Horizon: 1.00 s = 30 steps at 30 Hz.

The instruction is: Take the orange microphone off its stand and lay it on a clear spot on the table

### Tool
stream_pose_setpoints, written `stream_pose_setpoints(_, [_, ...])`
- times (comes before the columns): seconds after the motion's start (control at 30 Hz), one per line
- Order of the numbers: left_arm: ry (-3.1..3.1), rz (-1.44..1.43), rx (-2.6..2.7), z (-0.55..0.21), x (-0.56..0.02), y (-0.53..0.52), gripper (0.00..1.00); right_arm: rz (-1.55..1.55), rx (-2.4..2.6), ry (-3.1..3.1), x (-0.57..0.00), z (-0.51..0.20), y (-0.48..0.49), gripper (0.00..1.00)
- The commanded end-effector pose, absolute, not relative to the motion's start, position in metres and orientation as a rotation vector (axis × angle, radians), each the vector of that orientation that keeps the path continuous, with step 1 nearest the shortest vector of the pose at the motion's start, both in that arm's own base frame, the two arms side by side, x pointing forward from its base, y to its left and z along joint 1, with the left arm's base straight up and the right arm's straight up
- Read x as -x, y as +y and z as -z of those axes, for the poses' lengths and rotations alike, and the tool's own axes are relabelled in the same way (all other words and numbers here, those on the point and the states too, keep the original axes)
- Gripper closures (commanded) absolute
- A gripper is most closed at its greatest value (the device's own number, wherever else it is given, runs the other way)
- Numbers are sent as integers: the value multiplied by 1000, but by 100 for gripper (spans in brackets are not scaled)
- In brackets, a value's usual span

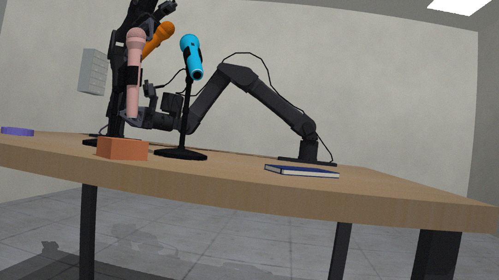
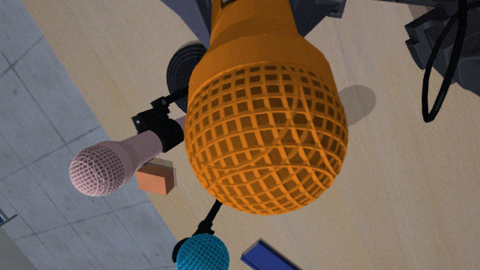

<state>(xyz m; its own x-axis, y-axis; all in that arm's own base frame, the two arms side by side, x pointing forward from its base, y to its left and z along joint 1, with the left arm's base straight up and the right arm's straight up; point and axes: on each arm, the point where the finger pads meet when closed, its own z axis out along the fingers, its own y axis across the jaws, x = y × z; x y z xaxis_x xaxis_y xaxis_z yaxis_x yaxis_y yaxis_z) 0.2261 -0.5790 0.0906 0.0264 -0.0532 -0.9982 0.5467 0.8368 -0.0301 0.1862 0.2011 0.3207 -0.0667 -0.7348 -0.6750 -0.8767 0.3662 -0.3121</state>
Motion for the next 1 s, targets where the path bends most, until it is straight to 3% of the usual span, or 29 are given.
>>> stream_pose_setpoints(0.0, [1631,210,-622,1,-227,-564,100,-234,1262,1643,-200,-378,220,100])
stream_pose_setpoints(0.4, [1630,210,-618,0,-228,-564,100,-480,1514,1667,-186,-374,232,100])
stream_pose_setpoints(0.97, [1628,213,-616,1,-227,-563,100,-145,1155,1699,-216,-400,234,100])
